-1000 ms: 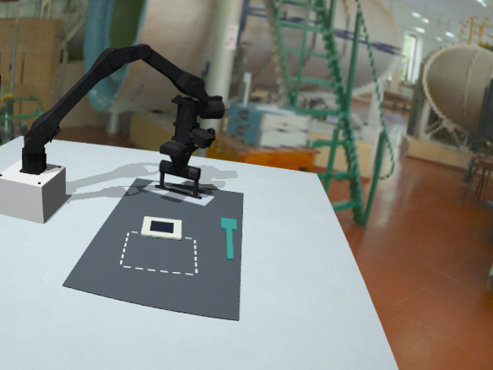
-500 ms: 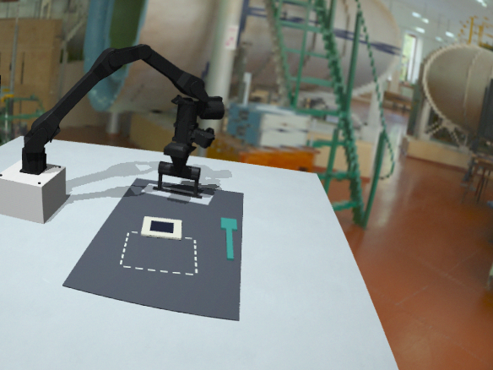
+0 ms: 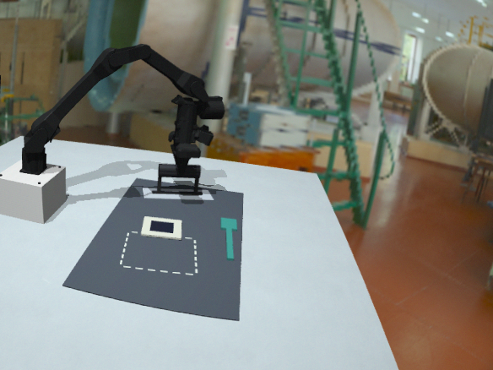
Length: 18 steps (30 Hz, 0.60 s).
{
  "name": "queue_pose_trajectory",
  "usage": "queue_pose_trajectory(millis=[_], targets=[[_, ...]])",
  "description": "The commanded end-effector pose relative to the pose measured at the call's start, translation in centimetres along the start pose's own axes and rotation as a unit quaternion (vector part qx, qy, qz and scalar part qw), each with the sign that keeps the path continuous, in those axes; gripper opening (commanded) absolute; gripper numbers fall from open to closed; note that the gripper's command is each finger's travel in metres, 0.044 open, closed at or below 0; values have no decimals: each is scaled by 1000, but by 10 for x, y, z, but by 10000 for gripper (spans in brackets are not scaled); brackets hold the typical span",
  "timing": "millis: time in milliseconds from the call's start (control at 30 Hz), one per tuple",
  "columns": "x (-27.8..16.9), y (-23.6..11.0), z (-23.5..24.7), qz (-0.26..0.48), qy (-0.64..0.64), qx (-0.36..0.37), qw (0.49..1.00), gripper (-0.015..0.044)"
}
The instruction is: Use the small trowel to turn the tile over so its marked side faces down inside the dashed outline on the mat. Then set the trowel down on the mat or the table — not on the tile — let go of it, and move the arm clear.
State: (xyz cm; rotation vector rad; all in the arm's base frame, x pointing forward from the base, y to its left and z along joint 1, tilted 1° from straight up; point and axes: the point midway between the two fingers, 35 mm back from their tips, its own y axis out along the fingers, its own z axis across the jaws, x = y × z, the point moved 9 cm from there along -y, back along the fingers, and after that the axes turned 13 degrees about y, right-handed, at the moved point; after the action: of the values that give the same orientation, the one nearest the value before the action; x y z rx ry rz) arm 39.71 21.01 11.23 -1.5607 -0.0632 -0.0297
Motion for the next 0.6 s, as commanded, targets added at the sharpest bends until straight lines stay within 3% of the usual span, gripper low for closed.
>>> queue_pose_trajectory(millis=[0,567], targets=[[0,1,0,1,-57,1,998,130],[0,1,1,0,-292,1,957,130]])
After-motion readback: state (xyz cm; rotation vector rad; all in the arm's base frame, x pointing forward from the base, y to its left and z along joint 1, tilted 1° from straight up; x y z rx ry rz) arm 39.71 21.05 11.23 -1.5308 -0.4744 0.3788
